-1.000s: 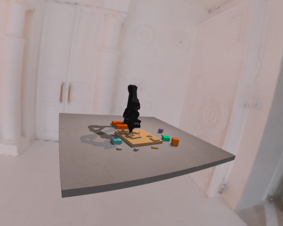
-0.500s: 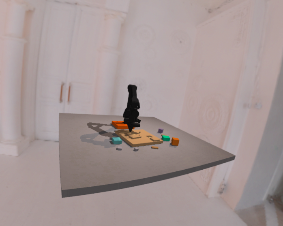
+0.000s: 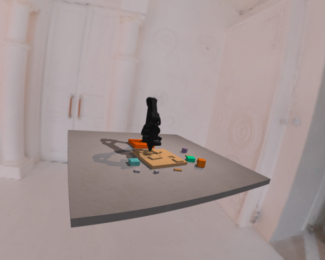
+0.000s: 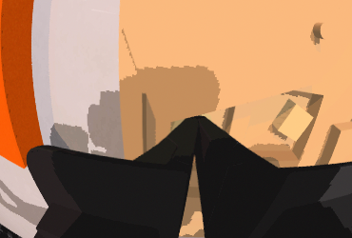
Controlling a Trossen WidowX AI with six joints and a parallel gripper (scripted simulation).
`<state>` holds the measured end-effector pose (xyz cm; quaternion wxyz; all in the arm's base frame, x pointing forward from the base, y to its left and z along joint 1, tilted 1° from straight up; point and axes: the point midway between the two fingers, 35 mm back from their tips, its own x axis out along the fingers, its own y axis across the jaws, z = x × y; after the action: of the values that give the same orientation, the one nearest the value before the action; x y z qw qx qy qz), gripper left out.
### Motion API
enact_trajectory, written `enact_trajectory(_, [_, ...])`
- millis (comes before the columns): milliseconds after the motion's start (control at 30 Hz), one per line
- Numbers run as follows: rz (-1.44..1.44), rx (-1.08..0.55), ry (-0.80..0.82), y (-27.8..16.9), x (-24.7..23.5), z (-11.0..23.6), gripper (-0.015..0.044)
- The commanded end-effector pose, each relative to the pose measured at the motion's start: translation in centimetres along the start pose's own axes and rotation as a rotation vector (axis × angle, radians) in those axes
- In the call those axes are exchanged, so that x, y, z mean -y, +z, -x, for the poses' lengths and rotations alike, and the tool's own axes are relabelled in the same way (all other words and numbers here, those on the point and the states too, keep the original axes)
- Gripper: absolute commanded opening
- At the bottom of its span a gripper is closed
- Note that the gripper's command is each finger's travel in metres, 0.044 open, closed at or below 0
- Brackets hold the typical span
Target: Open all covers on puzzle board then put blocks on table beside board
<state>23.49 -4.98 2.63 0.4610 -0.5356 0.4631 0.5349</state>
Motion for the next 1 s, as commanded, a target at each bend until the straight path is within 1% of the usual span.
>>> enact_trajectory(0, [-0.002,0.001,0.002,0.5,-0.6,-0.1,0.0])
enact_trajectory(733, [-0.002,0.003,0.003,2.5,-1.9,-0.1,0.0])
enact_trajectory(967, [-0.002,0.003,0.003,2.5,-1.8,0.7,0.0])
